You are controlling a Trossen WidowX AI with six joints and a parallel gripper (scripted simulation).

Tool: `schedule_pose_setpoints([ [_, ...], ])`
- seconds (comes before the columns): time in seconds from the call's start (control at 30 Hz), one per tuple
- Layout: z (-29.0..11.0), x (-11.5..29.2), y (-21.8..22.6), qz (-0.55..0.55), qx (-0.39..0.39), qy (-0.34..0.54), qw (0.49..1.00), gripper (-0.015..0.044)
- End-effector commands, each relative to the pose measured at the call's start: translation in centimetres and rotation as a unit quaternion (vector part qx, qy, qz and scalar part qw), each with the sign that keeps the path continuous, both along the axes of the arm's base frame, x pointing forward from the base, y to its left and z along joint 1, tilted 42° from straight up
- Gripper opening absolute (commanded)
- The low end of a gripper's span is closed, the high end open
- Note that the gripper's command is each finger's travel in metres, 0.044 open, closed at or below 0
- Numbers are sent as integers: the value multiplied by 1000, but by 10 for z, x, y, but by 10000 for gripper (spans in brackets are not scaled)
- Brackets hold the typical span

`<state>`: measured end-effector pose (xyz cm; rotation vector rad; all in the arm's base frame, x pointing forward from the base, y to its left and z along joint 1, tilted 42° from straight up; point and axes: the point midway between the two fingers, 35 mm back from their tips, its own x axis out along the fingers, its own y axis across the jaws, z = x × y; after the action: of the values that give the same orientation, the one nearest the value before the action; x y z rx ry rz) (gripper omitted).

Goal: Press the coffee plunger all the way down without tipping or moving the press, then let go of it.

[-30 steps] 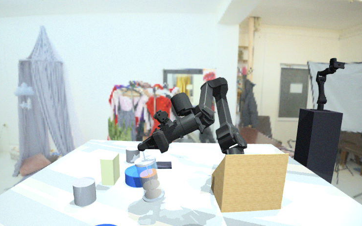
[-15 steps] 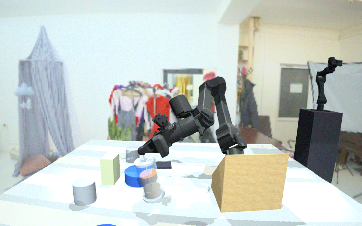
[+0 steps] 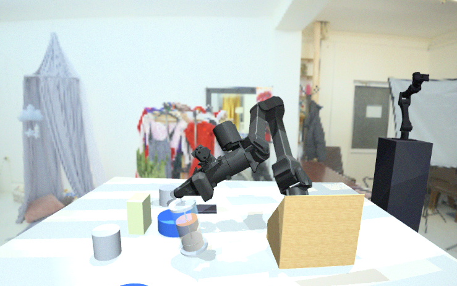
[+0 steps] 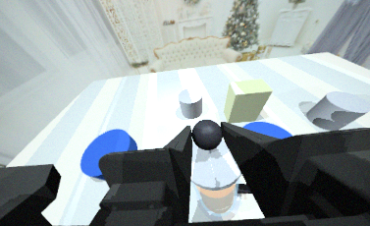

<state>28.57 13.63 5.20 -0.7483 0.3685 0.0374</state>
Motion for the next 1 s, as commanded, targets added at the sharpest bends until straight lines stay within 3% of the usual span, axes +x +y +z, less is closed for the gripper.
schedule_pose_setpoints([
  [0.0, -3, 0, -3, -7, -7, 5, 1000, 121],
  [0.67, -1, 1, 0, -2, -2, 1, 1000, 121],
  [0.97, -1, 1, 0, -2, -2, 1, 1000, 357],
])
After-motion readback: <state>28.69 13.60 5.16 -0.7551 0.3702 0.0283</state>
